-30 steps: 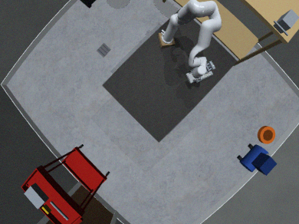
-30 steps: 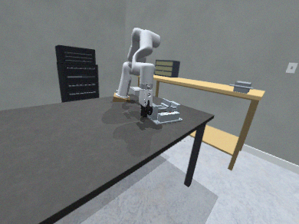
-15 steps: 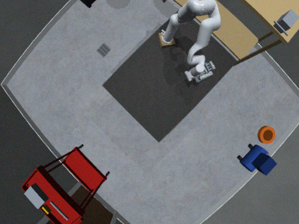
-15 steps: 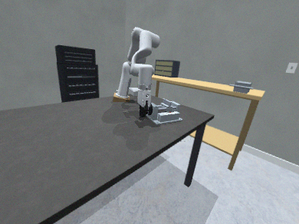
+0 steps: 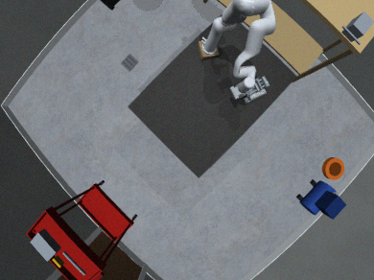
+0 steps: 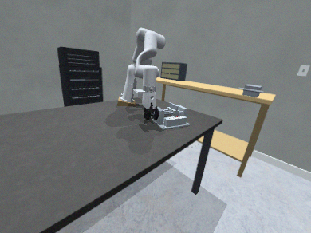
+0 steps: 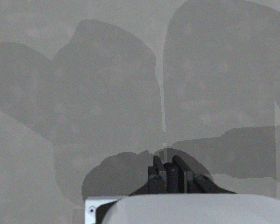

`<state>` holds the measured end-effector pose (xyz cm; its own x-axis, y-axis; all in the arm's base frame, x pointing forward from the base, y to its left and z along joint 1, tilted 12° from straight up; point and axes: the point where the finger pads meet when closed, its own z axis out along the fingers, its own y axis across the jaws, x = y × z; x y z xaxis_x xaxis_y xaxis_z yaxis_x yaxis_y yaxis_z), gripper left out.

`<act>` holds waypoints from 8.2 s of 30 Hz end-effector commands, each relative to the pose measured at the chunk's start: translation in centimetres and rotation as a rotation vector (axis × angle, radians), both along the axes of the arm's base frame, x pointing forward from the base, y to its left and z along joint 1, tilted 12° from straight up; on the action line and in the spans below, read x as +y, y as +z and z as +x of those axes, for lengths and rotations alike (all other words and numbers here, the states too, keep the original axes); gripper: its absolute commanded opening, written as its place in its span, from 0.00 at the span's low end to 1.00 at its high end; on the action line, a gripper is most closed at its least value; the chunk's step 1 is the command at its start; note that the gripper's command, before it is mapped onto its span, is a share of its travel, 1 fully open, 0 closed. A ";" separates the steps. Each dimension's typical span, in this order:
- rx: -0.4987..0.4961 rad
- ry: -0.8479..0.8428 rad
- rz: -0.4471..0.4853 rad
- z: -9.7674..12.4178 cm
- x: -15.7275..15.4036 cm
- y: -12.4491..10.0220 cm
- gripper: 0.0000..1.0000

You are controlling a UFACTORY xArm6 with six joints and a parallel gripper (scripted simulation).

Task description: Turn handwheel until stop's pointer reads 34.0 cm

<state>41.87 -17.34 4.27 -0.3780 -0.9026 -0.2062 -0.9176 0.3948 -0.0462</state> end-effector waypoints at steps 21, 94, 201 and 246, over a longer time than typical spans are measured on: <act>-0.002 0.000 -0.001 -1.2 -0.2 2.8 0.06; -0.002 0.000 -0.001 0.6 -1.4 5.1 0.06; -0.002 0.000 -0.001 2.9 -2.2 4.6 0.06; -0.002 0.000 -0.001 2.3 -0.9 -0.4 0.06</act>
